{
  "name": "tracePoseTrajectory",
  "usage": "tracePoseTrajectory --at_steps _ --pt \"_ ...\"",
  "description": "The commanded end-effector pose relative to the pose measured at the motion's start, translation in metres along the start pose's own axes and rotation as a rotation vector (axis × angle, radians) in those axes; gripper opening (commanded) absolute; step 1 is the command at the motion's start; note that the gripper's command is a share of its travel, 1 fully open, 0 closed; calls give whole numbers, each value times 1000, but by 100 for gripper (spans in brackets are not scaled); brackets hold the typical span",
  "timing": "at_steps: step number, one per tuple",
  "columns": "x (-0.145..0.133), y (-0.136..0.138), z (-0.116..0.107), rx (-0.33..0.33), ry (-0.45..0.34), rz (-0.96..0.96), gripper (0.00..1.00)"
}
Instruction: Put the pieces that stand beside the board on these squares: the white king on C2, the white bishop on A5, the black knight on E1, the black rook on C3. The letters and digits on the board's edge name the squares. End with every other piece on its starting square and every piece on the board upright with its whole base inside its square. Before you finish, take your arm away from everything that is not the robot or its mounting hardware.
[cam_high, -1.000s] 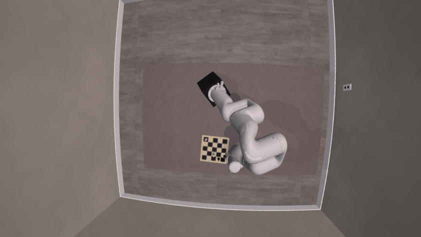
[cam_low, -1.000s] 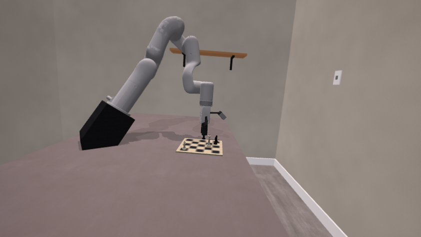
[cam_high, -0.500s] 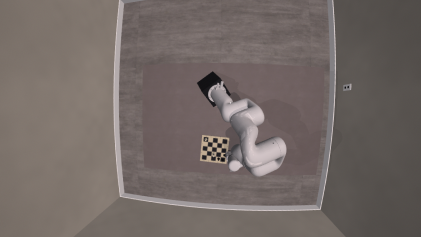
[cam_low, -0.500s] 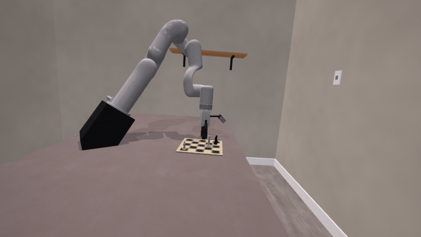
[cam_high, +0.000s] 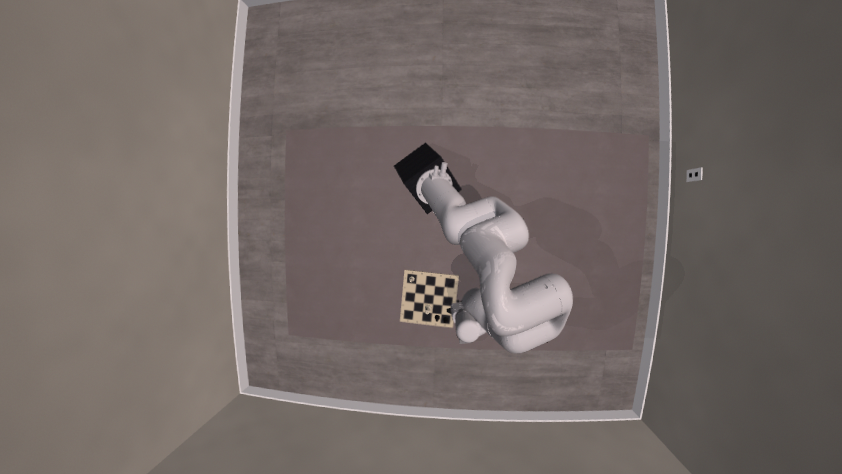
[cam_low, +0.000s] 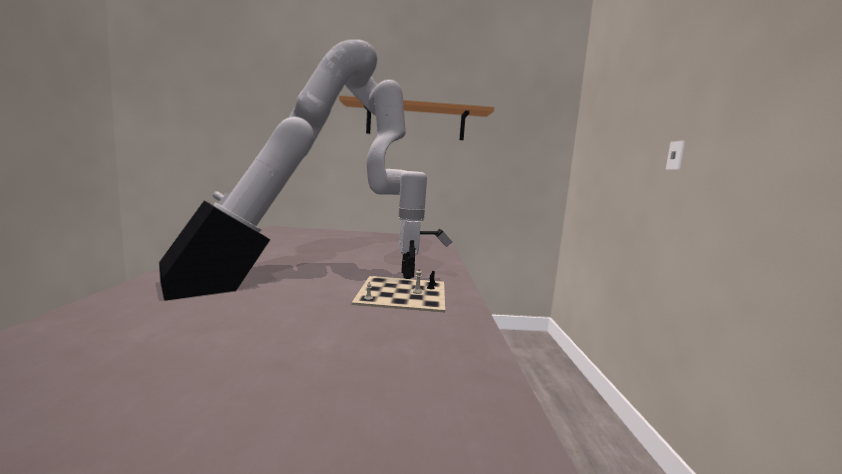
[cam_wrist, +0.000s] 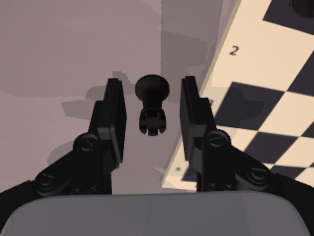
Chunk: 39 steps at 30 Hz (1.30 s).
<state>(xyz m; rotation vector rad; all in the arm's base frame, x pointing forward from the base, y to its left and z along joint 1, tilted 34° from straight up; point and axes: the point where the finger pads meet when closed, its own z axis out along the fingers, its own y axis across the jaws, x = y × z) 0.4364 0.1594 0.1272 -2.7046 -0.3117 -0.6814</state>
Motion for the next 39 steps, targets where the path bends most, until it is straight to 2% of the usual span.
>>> tracePoseTrajectory --at_steps 1,23,24,39 --pt "1 0 -1 0 3 0 37" --pt "1 0 -1 0 3 0 37" --pt "1 0 -1 0 3 0 0" --pt "1 0 -1 0 3 0 0"
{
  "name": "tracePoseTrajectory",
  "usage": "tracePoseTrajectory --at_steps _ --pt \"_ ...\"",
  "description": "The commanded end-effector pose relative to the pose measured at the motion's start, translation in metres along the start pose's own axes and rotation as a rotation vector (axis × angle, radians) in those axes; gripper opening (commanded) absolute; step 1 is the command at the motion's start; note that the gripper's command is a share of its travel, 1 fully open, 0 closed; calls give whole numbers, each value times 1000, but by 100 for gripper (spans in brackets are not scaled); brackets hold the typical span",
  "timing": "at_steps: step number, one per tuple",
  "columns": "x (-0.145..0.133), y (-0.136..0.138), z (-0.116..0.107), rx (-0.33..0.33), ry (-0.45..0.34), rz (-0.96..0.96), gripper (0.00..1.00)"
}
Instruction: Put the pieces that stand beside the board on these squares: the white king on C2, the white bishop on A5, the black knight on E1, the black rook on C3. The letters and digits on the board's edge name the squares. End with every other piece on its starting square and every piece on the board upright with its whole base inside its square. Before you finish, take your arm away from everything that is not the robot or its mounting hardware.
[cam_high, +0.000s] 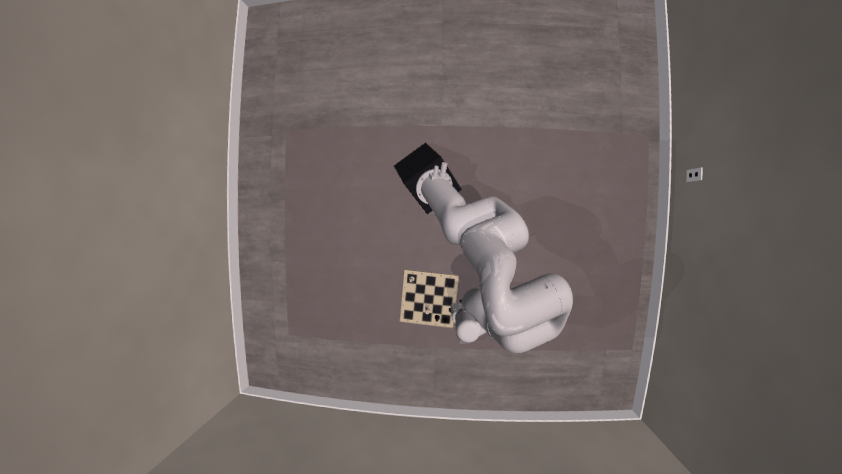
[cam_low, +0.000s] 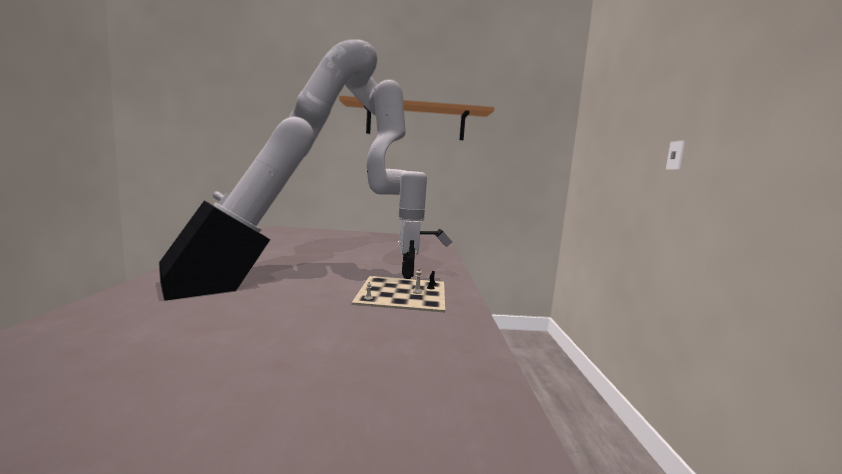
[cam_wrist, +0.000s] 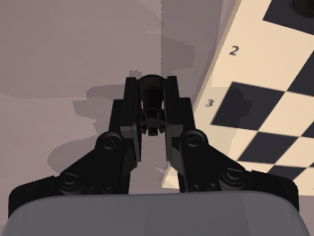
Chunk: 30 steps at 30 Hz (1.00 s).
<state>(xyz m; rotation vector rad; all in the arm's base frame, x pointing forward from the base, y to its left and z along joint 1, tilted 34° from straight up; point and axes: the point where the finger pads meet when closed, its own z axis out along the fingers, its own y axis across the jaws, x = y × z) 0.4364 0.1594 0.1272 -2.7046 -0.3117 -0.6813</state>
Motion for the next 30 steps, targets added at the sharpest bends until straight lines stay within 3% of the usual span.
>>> tracePoseTrajectory --at_steps 1,21,25,30 --pt "1 0 -1 0 3 0 0" --pt "1 0 -2 0 3 0 0" --pt "1 0 -12 0 3 0 0" --pt "1 0 -41 0 3 0 0"
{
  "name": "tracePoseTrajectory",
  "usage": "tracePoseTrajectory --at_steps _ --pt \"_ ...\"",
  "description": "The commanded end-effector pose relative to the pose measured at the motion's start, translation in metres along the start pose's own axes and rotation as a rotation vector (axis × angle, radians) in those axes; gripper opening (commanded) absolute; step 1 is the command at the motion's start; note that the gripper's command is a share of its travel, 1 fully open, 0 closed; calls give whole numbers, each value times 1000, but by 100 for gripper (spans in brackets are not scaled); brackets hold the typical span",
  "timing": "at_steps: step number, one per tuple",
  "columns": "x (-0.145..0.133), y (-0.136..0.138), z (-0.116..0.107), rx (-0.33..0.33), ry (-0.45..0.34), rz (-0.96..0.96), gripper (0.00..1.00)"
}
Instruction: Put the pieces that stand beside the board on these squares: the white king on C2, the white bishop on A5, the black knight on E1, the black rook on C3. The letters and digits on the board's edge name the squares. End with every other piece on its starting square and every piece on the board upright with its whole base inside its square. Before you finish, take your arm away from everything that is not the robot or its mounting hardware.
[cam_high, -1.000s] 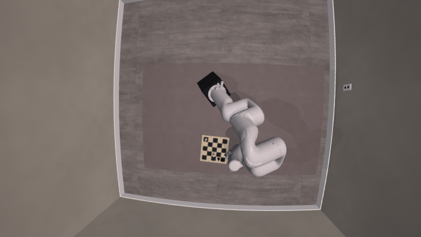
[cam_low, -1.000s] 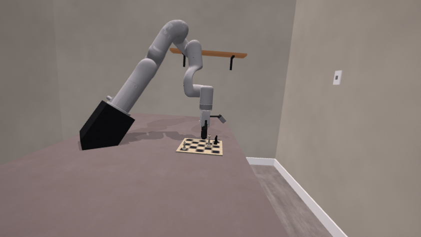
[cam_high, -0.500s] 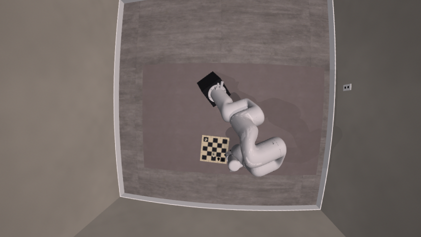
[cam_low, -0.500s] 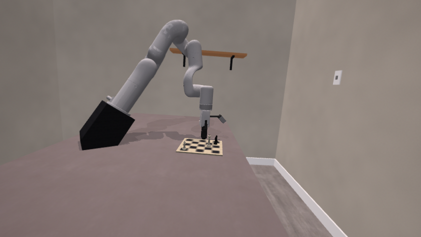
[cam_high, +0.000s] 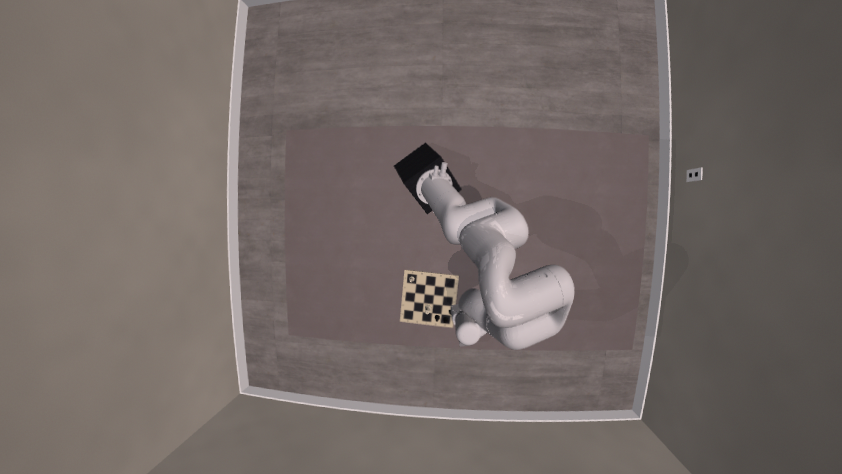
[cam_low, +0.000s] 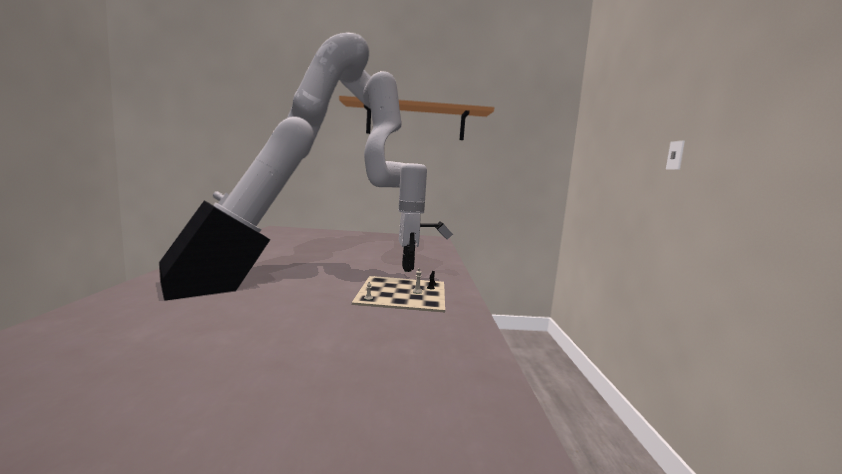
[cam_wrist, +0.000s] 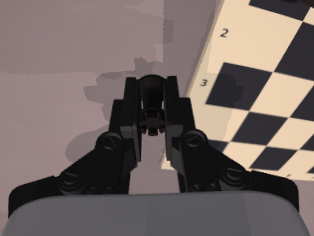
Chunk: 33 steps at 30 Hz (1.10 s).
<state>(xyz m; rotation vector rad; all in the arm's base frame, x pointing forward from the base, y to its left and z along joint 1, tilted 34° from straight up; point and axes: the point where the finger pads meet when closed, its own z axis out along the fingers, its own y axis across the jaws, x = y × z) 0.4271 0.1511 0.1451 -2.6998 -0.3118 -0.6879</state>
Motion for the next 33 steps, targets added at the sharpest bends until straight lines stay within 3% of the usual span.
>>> tracePoseTrajectory --at_steps 1,10,23,25,27,29,31,33 --pt "1 0 -19 -3 -3 0 0" --pt "2 -1 -74 -3 -3 0 0" --pt "1 1 -79 -3 -3 2 0" --pt "-2 23 -78 -9 -12 37 0" --pt "-11 71 -79 -12 -21 112 0" --pt "-11 71 -79 -12 -21 112 0" --pt "-24 115 -83 -7 -13 188 0" --pt "-28 128 -85 -4 -7 212 0"
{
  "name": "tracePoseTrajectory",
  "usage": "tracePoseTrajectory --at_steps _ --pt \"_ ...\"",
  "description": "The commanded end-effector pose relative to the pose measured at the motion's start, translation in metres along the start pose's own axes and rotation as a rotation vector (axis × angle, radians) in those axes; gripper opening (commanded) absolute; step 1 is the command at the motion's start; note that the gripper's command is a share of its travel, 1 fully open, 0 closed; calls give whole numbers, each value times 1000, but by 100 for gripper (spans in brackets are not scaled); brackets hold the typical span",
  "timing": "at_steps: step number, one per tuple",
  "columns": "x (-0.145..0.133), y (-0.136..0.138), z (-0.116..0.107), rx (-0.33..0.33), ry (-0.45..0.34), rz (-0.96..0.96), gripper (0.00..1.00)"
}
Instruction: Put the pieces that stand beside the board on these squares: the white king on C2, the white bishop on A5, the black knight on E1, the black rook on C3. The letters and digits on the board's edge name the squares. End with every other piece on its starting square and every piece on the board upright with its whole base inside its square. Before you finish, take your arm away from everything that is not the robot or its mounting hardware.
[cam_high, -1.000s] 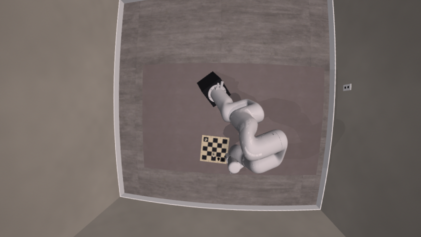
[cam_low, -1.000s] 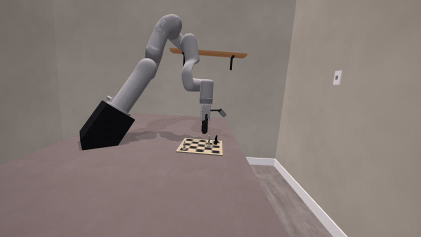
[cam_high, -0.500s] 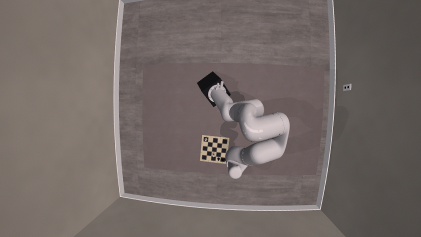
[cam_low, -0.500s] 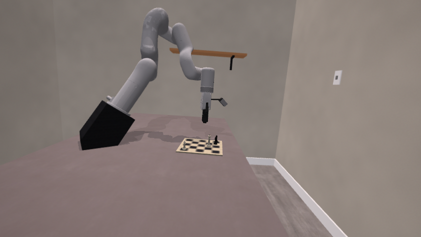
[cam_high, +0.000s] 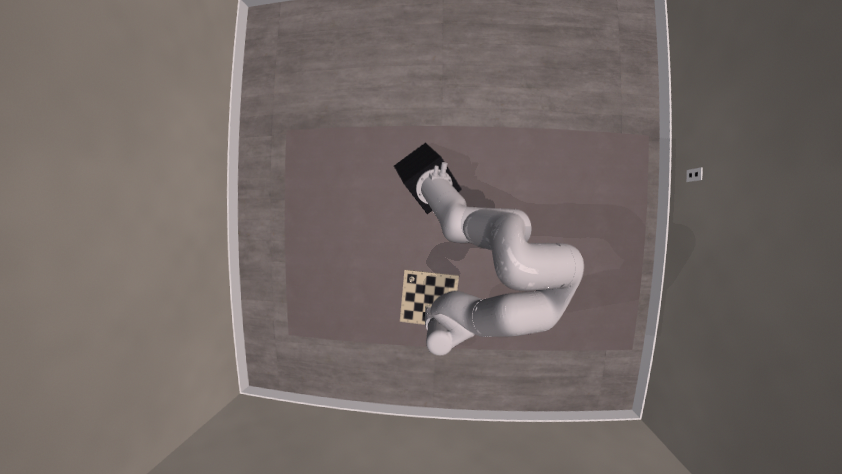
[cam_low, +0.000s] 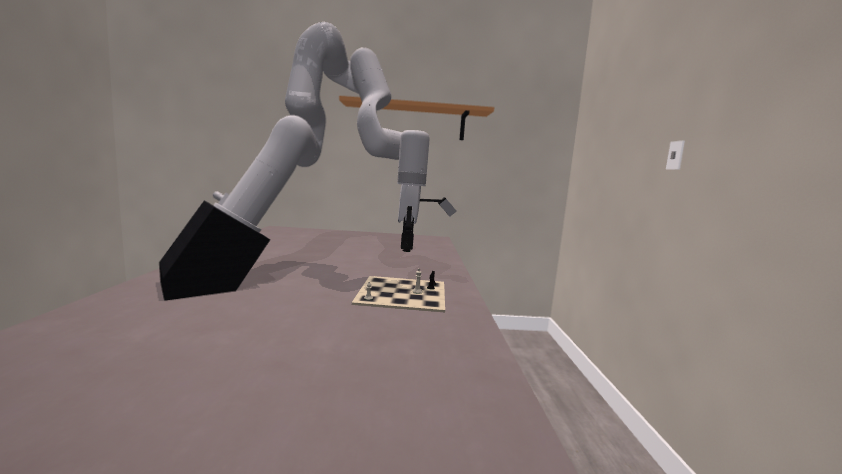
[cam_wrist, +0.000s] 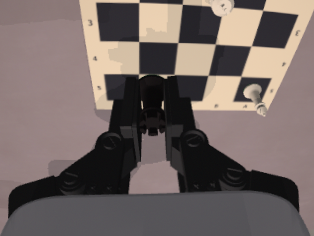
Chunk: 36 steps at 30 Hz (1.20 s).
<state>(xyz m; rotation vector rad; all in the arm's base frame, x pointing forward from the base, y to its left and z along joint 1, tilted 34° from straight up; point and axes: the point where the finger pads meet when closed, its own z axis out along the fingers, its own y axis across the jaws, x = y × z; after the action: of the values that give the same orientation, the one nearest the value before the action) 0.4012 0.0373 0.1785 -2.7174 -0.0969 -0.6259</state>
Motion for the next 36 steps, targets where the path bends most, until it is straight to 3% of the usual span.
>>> tracePoseTrajectory --at_steps 1,21,36 --pt "-3 47 -4 21 12 67 0" --pt "-3 48 1 22 13 69 0" --pt "-1 47 58 22 13 69 0"
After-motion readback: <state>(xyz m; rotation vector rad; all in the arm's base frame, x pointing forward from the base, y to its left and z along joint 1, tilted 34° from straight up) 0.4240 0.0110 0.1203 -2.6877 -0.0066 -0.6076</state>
